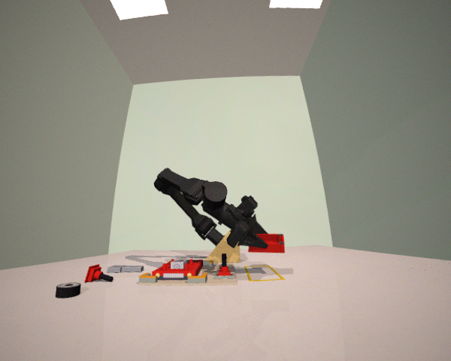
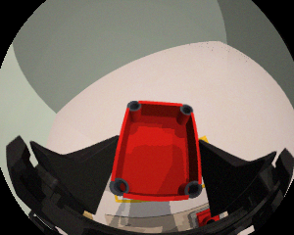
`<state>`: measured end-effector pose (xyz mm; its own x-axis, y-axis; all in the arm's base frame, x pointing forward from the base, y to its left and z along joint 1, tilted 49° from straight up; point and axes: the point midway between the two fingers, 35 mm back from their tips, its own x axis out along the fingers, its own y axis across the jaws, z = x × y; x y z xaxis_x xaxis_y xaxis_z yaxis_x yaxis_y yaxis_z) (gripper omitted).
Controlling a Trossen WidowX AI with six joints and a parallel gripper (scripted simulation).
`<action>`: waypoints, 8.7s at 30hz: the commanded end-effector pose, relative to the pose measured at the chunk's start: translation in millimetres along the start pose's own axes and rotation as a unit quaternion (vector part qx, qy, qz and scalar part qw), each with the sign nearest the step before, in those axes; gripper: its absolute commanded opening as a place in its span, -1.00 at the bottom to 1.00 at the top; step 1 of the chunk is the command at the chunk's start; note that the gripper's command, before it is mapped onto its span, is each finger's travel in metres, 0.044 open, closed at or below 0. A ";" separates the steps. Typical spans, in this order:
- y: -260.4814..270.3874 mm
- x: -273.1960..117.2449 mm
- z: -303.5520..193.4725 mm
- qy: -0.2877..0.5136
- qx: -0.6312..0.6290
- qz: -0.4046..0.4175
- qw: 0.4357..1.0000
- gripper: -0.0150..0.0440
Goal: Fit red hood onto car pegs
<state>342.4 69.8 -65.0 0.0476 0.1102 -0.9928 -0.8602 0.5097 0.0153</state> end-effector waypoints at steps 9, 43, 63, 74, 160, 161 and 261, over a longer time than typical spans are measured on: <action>-0.2 0.8 -0.1 0.000 0.169 -0.001 0.986 -0.49; -0.2 1.0 -0.2 0.000 0.611 0.000 0.792 -0.49; -2.9 3.0 -6.0 0.000 0.797 0.000 0.604 -0.49; -8.5 7.1 -17.8 0.000 0.892 -0.001 0.453 -0.49; -12.6 -57.6 13.2 0.081 0.758 -0.126 0.634 1.00; -13.0 -55.0 12.3 0.094 0.727 -0.136 0.667 1.00; -36.2 11.3 -27.3 0.449 -0.200 -0.089 0.866 1.00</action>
<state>361.6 33.2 -77.0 -0.0579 -0.7370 -0.6734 -0.9953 0.0948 -0.0181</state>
